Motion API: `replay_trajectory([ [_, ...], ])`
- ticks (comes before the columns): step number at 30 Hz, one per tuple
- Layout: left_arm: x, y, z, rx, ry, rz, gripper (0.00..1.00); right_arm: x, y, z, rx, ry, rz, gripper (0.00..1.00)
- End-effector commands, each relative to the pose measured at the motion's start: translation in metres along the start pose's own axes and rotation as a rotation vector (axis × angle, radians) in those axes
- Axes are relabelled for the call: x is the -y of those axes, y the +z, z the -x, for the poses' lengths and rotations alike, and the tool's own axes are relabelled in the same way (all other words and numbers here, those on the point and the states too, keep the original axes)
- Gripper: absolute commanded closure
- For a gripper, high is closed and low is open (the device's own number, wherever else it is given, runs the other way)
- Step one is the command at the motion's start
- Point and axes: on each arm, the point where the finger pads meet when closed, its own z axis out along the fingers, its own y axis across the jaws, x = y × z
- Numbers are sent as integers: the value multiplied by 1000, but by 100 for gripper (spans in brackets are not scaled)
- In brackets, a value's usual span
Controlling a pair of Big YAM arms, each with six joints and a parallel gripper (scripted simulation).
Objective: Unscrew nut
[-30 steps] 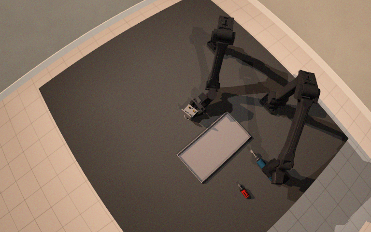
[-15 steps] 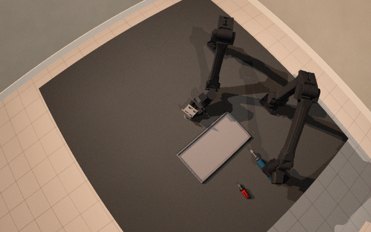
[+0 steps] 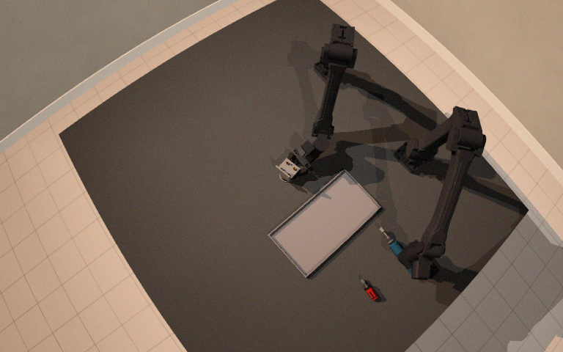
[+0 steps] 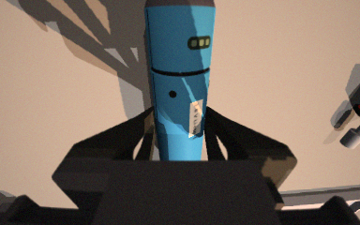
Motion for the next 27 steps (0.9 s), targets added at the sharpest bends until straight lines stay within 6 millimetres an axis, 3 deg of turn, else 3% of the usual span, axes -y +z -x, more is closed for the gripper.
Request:
replay_trajectory([
  [1,4,-4,13,19,-9,-20,58,-4,3,10,19,18,4,41],
  [8,0,1,9,11,-8,-12,58,-4,3,10,19,18,4,41],
  [9,8,-8,10,20,-2,-22,58,-4,3,10,19,18,4,41],
  [14,8,-8,10,20,-2,-22,58,-4,3,10,19,18,4,41],
  [17,0,2,9,6,-8,-7,58,-4,3,10,19,18,4,41],
  [27,7,-7,9,18,-2,-20,58,-4,3,10,19,18,4,41],
])
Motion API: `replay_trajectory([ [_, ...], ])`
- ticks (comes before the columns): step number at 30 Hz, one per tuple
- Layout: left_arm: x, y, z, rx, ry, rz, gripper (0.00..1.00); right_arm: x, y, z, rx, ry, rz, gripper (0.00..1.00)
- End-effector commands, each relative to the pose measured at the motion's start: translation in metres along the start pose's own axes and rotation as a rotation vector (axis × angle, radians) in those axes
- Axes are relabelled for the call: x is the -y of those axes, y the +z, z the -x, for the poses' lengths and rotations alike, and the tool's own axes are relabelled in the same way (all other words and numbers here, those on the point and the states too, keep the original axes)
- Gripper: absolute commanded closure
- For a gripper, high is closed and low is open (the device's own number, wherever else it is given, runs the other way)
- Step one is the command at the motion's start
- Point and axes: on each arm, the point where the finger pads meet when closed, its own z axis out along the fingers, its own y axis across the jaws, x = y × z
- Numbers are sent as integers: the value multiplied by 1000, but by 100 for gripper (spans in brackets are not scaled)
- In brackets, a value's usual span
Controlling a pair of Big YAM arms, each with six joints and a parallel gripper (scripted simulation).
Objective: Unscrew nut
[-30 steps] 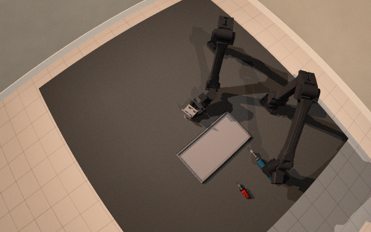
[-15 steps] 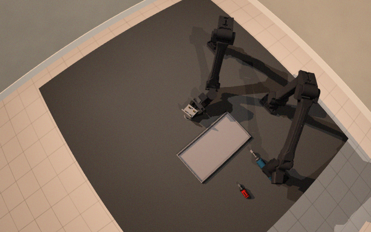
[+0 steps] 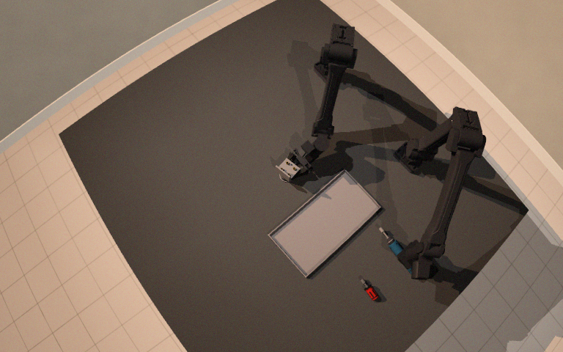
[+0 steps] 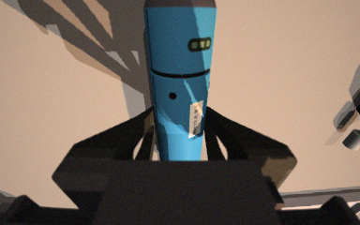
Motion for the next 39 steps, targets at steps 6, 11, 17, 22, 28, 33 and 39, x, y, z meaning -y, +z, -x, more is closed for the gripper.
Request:
replay_trajectory([
  [6,8,-9,10,21,-3,-23,51,-4,3,10,19,18,4,41],
  [11,8,-9,10,21,-3,-23,51,-4,3,10,19,18,4,41],
  [17,8,-9,10,21,-3,-23,51,-4,3,10,19,18,4,41],
  [22,8,-9,10,21,-3,-23,43,-4,3,10,19,18,4,41],
  [28,8,-9,10,21,-3,-23,43,-4,3,10,19,18,4,41],
  [33,8,-9,10,21,-3,-23,43,-4,3,10,19,18,4,41],
  [39,8,-9,10,21,-3,-23,35,-4,3,10,19,18,4,41],
])
